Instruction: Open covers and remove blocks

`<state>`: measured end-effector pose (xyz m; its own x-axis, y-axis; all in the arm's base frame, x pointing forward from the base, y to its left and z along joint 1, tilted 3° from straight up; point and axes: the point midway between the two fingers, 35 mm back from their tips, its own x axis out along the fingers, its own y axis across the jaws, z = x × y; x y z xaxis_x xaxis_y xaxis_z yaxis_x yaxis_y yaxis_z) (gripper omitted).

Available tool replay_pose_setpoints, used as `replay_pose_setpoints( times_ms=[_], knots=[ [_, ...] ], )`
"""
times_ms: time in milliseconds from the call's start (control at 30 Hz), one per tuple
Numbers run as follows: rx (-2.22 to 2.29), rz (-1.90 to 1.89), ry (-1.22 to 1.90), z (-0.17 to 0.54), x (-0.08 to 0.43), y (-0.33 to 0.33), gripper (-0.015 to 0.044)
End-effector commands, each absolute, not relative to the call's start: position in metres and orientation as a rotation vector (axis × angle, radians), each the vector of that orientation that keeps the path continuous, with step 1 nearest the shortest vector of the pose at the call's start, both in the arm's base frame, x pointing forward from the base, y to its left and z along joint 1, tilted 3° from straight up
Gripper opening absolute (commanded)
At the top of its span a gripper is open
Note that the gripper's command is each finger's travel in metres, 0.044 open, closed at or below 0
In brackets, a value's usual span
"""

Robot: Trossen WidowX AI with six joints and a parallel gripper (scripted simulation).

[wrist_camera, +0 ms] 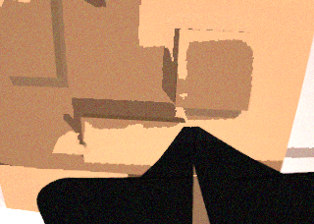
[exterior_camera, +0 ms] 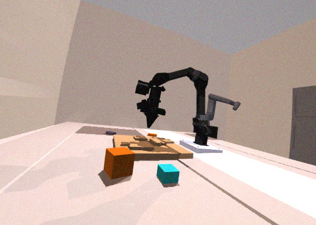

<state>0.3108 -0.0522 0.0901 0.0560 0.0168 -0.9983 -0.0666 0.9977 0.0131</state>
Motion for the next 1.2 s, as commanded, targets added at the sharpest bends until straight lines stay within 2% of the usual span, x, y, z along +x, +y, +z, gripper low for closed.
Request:
replay_pose_setpoints(
  times_ms=[0,1167],
  knots=[
    [0.012,0.002,1.576,0.0870,0.2991,-0.0696,0.0000],
    [0.029,-0.016,1.595,0.0780,0.2952,-0.0751,0.0000]
  ],
)
